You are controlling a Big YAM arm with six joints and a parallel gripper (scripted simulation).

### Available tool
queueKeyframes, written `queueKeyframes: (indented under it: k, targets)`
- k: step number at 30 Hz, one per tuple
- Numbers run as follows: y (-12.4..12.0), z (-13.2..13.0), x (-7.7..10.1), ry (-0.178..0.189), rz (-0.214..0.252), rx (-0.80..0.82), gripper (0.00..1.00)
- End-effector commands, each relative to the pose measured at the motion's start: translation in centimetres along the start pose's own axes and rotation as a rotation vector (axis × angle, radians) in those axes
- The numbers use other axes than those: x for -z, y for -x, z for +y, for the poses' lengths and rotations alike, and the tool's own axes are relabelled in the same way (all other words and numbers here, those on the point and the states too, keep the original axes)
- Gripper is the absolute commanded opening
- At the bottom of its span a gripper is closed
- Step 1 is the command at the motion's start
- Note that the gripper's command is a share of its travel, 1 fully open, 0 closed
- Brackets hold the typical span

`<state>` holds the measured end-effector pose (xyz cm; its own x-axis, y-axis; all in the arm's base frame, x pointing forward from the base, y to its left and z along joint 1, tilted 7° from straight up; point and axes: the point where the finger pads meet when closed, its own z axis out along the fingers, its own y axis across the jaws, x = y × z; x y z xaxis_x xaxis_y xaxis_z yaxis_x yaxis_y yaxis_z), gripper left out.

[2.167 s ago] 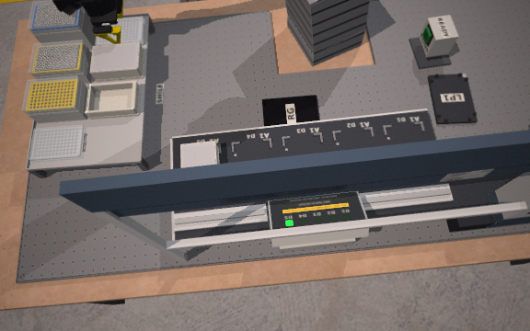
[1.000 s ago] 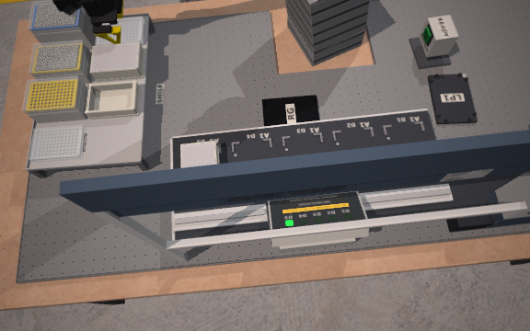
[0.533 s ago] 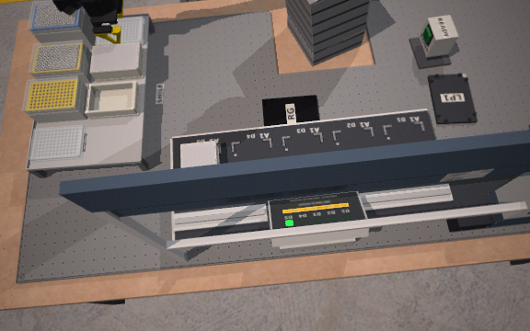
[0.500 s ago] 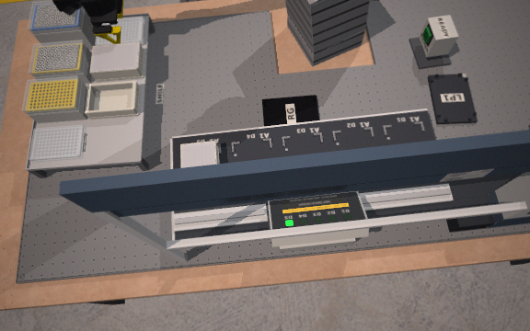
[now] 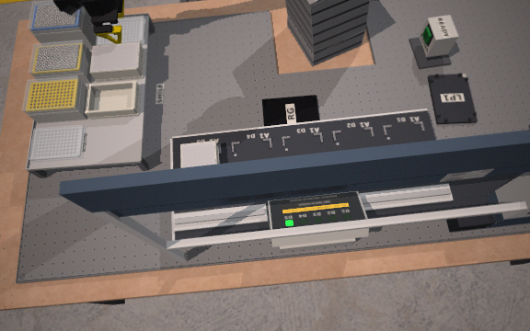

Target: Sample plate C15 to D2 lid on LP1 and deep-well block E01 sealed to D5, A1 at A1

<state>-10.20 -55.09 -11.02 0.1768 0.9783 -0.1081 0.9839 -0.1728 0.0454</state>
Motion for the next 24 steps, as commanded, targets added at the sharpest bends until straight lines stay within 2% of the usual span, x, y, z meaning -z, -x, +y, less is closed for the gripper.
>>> queueKeyframes:
  k: [1, 10, 15, 24]
  targets:
    - [1.5, 0.8, 3.0, 0.001, -0.043, 0.011, 0.00]
    - [2.0, 0.6, 4.4, 0.000, -0.055, 0.011, 0.00]
    - [1.2, 0.4, 4.9, 0.000, -0.040, 0.010, 0.00]
    - [1.3, 0.1, 6.5, -0.001, -0.044, 0.010, 0.00]
